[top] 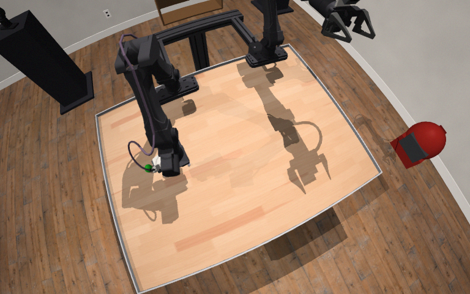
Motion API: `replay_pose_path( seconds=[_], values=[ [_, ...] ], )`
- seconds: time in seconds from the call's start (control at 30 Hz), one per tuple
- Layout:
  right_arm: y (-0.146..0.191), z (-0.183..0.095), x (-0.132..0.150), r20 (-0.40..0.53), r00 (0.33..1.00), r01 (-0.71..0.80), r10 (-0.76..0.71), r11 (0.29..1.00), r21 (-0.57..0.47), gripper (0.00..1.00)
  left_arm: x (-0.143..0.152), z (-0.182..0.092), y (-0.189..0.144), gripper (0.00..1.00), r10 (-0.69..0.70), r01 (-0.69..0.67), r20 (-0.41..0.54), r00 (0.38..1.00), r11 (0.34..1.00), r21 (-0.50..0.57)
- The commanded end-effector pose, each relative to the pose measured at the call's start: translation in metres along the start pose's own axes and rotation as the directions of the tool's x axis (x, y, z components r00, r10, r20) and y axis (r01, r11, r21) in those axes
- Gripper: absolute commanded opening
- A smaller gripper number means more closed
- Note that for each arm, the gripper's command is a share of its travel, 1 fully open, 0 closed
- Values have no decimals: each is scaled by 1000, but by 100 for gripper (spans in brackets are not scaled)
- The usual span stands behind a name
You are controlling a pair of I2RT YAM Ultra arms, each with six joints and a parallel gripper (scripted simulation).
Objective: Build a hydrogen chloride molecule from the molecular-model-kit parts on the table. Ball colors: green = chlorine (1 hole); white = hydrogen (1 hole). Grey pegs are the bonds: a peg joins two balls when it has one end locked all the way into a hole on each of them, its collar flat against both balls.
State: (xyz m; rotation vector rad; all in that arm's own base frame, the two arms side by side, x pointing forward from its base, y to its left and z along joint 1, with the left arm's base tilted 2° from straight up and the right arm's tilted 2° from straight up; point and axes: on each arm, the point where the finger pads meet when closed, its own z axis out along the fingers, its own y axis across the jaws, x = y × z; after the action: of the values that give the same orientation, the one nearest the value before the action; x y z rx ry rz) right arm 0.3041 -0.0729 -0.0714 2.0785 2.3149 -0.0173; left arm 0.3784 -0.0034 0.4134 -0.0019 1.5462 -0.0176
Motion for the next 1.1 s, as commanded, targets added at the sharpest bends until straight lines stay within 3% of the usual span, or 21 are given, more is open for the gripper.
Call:
replay_pose_path(
  seconds=[0.0, 0.3, 0.6, 0.87, 1.07],
  values=[
    [9, -10, 1, 32, 993, -112, 114, 993, -44, 29, -34, -12, -5, 100, 5, -6, 81, 997, 1000, 15],
    [9, -9, 17, 23, 957, -287, 288, 957, -49, 29, -34, -12, -5, 100, 5, -6, 81, 997, 1000, 15],
    [7, -8, 13, 23, 970, -242, 243, 970, -36, 29, -34, -12, -5, 100, 5, -6, 81, 997, 1000, 15],
    [-3, 19, 15, 21, 970, -243, 243, 970, -13, 29, -34, -12, -5, 100, 5, -6, 81, 997, 1000, 15],
    [9, 15, 14, 20, 972, -233, 234, 972, -37, 29, -34, -12, -5, 100, 5, -6, 81, 997, 1000, 15]
  ],
)
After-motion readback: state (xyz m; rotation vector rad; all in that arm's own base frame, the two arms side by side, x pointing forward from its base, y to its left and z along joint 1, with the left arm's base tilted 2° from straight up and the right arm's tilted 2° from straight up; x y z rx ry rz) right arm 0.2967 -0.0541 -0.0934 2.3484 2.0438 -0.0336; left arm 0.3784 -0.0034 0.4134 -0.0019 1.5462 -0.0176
